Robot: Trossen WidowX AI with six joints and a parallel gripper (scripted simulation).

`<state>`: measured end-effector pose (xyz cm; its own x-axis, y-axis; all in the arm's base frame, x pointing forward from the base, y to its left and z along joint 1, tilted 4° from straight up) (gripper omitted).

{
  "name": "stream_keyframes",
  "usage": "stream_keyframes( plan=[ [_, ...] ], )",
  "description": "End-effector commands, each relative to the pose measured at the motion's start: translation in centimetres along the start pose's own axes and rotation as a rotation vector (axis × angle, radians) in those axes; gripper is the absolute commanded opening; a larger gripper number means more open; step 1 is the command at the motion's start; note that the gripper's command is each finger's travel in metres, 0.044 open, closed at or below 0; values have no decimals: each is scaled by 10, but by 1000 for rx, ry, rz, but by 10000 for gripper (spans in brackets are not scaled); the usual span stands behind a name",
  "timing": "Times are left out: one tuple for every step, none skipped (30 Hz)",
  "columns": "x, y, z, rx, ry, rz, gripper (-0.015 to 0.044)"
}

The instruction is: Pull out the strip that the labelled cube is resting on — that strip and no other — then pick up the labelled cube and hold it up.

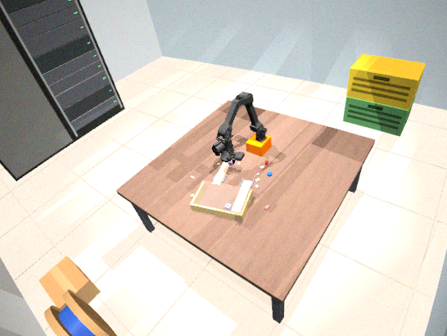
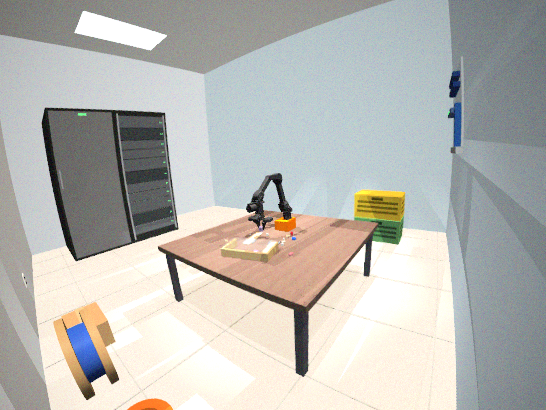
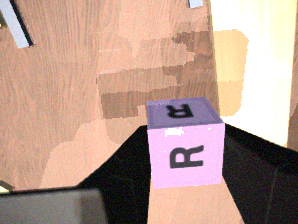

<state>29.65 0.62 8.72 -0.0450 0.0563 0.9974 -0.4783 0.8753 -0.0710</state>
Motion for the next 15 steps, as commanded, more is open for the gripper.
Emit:
stream_keyframes(
  plan=[
    [22, -2, -2, -4, -19, 13, 0],
    [23, -2, -2, -4, -19, 14, 0],
    [23, -2, -2, -4, -19, 14, 0],
    [23, -2, -2, -4, -19, 14, 0],
    [23, -2, -2, -4, -19, 14, 0],
    [23, -2, -2, -4, -19, 14, 0],
    [23, -2, -2, -4, -19, 14, 0],
    [23, -2, -2, -4, -19, 14, 0],
    [23, -2, -2, -4, -19, 14, 0],
    [23, -2, -2, -4, -19, 14, 0],
    [23, -2, -2, -4, -19, 14, 0],
    [23, -2, -2, -4, -19, 14, 0],
    [23, -2, -2, -4, -19, 14, 0],
    [23, -2, -2, -4, -19, 14, 0],
    [23, -2, -2, -4, -19, 14, 0]
  ],
)
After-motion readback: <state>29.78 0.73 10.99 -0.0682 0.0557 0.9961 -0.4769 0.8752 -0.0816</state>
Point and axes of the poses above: the point midway between the two fingers, 35 mm back from their tips, its own x axis back along the fingers, its own y axis across the jaws, z = x × y, the point moved 5 cm from there along x, back along the fingers, and after that the axes turned 10 degrees about x, right-handed, at the moved point
